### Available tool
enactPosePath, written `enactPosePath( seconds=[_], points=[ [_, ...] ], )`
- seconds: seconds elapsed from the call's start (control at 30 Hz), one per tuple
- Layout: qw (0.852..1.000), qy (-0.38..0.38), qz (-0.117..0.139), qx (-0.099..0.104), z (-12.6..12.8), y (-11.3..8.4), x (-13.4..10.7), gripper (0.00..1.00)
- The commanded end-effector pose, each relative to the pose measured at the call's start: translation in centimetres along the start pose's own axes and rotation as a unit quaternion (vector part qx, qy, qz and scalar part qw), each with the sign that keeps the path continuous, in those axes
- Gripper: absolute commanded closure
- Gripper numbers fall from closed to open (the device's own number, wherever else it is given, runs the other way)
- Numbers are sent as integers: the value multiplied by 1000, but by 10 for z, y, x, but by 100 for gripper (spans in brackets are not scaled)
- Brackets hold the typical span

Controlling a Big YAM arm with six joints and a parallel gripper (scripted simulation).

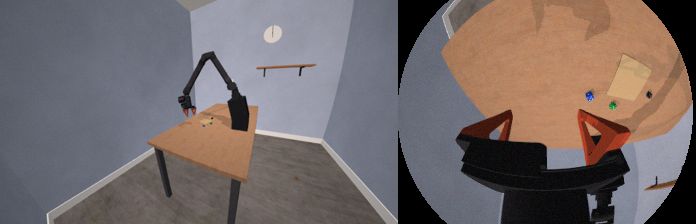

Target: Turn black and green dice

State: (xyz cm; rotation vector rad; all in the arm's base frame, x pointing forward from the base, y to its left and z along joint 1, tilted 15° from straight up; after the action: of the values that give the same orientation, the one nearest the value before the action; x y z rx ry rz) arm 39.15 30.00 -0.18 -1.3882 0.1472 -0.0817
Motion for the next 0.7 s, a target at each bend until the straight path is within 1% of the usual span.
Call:
enactPosePath(
  seconds=[0.0, 0.53, 0.57, 0.6, 0.63, 0.67],
  points=[
    [1000, -1, -3, 3, 2, -4, 1, 0],
    [1000, -1, -3, 3, 2, -4, 1, 0],
    [999, -10, -30, 29, 23, -30, 15, 0],
    [999, -8, -30, 27, 14, -28, 17, 0],
    [999, -6, -24, 20, 2, -21, 12, 0],
    [999, -7, -27, 20, -4, -22, 16, 0]
  ],
)
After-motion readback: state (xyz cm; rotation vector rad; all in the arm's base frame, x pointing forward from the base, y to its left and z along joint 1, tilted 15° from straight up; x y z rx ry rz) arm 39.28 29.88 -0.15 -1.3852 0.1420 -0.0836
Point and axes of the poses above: the point where the finger pads meet when closed, its own y axis out along the fingers, its own z axis across the jaws, x = y × z, the point moved 4 cm from there along -y, back along the fingers, and after that the axes turned 10 degrees about y, right-handed, at the moved point
